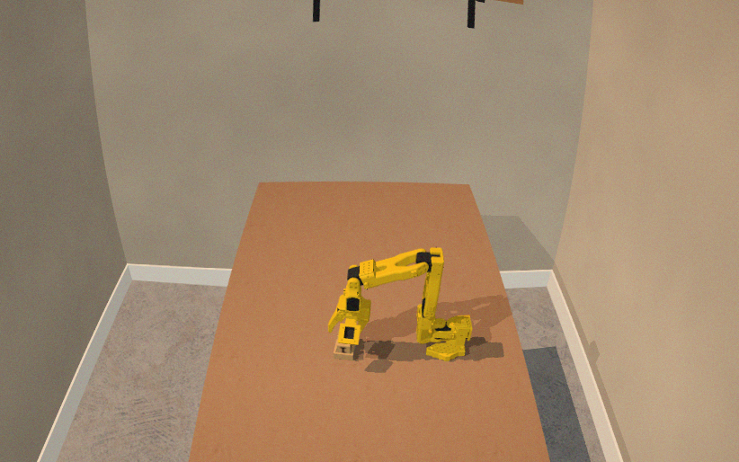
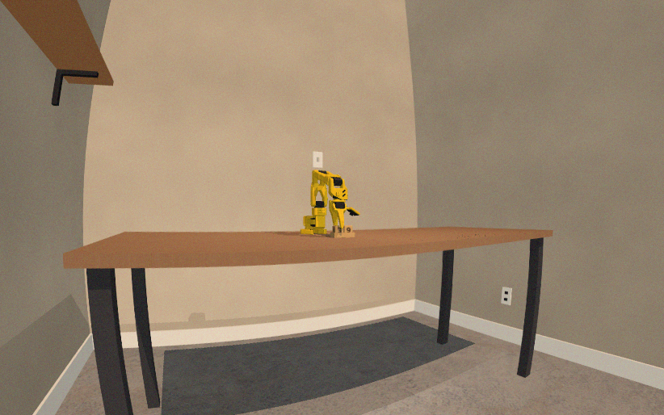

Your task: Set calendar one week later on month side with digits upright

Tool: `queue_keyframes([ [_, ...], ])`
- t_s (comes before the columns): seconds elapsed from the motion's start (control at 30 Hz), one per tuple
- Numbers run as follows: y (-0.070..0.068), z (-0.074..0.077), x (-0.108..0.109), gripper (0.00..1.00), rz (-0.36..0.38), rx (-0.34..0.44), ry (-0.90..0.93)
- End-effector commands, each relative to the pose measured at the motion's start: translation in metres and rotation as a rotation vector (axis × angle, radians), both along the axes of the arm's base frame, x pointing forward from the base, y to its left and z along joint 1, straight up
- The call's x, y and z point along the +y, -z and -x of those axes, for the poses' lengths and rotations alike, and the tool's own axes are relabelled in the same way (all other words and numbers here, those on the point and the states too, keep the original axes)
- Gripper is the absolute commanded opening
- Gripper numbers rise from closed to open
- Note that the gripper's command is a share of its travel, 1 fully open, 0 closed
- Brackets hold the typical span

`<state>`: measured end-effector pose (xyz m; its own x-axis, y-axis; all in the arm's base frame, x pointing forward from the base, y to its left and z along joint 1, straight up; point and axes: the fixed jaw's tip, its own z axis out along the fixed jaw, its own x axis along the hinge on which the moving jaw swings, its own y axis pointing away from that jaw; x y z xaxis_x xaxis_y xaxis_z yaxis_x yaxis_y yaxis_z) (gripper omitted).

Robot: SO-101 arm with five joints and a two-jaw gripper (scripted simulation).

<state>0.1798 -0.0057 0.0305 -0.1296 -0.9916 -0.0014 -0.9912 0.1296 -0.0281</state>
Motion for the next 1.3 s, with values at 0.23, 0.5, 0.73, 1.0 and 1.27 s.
queue_keyframes([
  [0.23, -0.002, -0.005, -0.002, 0.31, -0.001, -0.020, 0.019],
  [0.5, -0.002, -0.007, -0.002, 0.27, -0.001, -0.020, 0.019],
  [0.73, -0.002, -0.010, -0.003, 0.21, -0.001, -0.020, 0.019],
  [1.0, -0.002, -0.012, -0.003, 0.18, -0.001, -0.020, 0.019],
  [1.27, -0.002, -0.013, -0.003, 0.16, -0.001, -0.020, 0.019],
])
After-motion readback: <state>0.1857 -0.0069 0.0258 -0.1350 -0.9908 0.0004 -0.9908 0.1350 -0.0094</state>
